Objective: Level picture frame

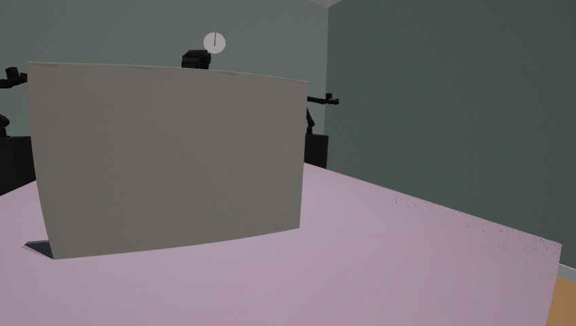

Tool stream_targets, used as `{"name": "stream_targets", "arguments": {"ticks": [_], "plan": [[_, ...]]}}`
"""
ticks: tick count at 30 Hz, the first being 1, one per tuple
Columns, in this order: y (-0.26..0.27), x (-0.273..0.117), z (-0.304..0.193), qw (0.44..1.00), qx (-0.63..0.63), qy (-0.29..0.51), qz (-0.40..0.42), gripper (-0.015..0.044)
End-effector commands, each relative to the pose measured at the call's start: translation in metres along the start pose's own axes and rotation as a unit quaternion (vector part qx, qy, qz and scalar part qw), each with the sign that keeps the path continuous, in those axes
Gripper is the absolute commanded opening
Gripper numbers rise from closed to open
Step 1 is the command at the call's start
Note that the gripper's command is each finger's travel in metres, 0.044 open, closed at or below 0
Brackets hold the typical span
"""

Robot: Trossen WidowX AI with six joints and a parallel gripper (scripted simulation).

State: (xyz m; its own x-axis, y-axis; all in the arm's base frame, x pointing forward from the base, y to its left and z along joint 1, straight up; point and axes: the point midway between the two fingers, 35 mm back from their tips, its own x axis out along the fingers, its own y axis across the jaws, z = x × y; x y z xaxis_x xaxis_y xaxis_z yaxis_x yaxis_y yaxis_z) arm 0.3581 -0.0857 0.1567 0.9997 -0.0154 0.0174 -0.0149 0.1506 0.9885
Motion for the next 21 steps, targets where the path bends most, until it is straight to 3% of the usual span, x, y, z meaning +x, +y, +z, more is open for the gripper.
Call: {"name": "stream_targets", "arguments": {"ticks": [1, 9, 16, 21], "plan": [[-0.0005, 0.0002, 0.0005, 1.0, 0.002, -0.002, -0.001, 0.026], [-0.0007, 0.0004, 0.0009, 1.0, 0.002, -0.002, -0.001, 0.026], [-0.0007, 0.0004, 0.0009, 1.0, 0.002, -0.002, -0.001, 0.0076], [-0.0007, 0.0004, 0.0009, 1.0, 0.002, -0.002, -0.001, 0.0043]]}}
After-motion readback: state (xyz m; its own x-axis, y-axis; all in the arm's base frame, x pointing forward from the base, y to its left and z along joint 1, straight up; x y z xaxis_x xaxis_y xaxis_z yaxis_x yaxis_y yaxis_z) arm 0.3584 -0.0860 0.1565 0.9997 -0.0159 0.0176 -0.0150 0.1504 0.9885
